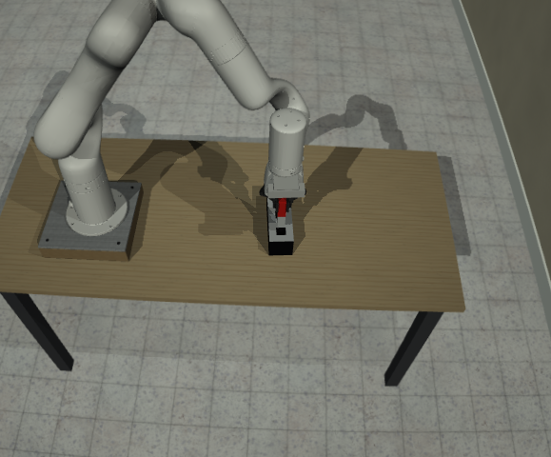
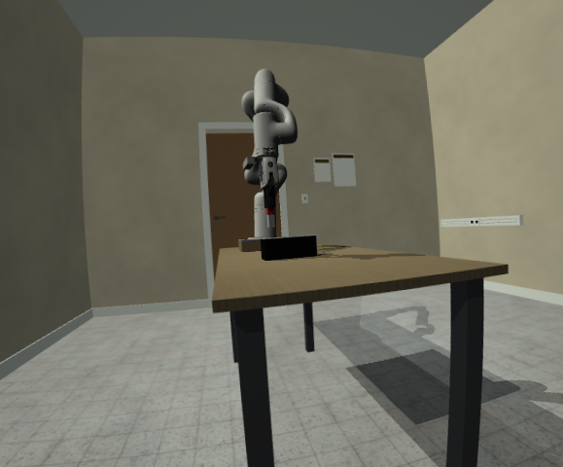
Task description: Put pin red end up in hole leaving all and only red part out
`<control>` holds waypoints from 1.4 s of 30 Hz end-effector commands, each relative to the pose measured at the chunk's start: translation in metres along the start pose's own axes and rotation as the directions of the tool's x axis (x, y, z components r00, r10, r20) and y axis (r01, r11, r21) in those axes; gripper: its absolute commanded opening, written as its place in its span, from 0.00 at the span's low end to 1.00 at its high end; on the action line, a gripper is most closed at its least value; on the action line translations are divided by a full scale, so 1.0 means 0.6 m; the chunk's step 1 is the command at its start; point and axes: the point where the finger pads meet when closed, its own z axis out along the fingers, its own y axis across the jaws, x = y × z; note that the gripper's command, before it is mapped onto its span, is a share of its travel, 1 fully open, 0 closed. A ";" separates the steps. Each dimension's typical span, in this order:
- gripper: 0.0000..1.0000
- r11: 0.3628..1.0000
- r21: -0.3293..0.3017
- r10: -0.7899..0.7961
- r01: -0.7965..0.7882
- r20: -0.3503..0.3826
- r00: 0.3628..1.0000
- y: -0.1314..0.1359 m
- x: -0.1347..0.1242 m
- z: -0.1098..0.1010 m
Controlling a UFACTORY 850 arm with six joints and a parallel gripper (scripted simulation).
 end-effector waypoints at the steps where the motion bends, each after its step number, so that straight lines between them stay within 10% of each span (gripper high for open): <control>1: 0.00 1.000 0.007 0.000 0.000 -0.002 1.000 -0.002 0.000 -0.119; 30: 0.00 1.000 0.008 0.000 0.000 -0.002 1.000 -0.002 0.001 -0.178; 31: 0.00 1.000 0.008 0.000 0.000 -0.002 1.000 -0.004 -0.099 -0.178; 42: 0.00 1.000 0.008 0.000 0.000 -0.002 1.000 -0.004 -0.099 -0.178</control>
